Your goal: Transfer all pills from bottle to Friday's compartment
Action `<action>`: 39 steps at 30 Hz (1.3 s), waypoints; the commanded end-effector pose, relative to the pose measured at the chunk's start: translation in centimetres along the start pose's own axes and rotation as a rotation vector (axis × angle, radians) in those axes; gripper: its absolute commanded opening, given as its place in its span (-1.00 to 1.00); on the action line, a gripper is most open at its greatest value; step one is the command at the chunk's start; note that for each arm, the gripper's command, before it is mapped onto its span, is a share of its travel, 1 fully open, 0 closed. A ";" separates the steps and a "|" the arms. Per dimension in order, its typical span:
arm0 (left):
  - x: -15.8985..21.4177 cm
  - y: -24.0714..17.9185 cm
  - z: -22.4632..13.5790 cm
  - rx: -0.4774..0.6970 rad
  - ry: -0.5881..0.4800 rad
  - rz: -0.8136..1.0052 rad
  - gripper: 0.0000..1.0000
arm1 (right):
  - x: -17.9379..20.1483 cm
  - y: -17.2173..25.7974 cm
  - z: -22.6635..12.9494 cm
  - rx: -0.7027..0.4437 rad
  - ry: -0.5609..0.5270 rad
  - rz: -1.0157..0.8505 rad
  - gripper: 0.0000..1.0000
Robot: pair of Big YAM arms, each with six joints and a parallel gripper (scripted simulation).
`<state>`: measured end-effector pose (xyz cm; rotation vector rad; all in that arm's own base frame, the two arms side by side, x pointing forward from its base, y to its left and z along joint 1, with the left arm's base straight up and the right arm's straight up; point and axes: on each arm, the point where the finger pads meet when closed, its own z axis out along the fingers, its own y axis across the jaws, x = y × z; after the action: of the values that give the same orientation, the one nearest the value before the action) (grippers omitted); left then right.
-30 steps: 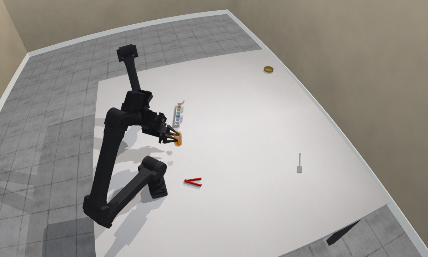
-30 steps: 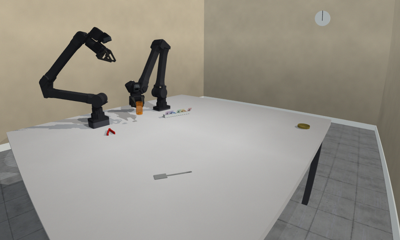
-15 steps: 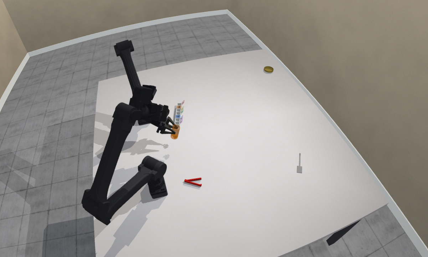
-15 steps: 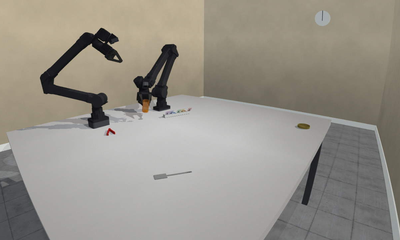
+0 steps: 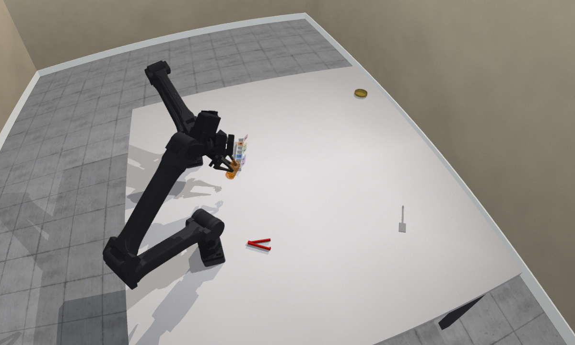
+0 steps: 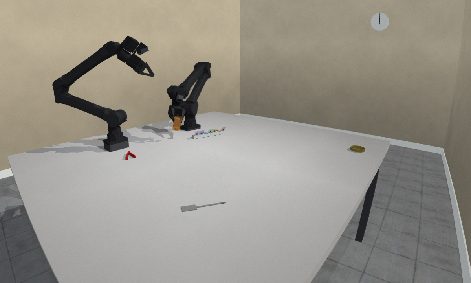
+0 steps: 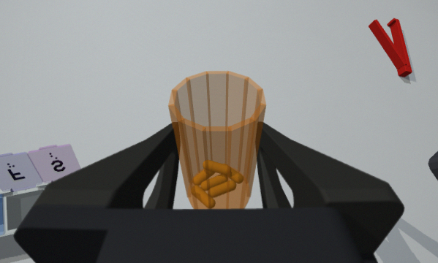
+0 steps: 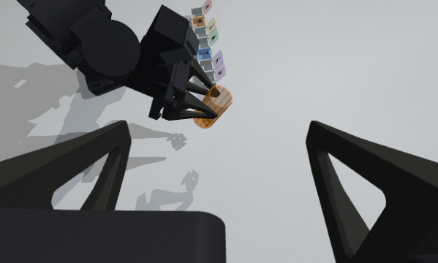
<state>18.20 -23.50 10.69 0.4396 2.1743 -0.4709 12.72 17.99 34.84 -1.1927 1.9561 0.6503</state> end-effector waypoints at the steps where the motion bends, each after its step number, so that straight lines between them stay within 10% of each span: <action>1: -1.1 1.5 -1.2 0.015 0.038 0.006 -0.27 | -1.3 -0.6 1.8 -0.039 -0.023 -0.063 1.00; 39: 0.9 9.2 -5.4 0.146 0.352 -0.016 -0.27 | -1.7 -0.5 9.7 -0.293 -0.145 -0.230 1.00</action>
<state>16.88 -13.83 7.69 0.5322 2.5290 -0.5814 16.04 25.18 29.87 -1.4687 1.6624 0.8948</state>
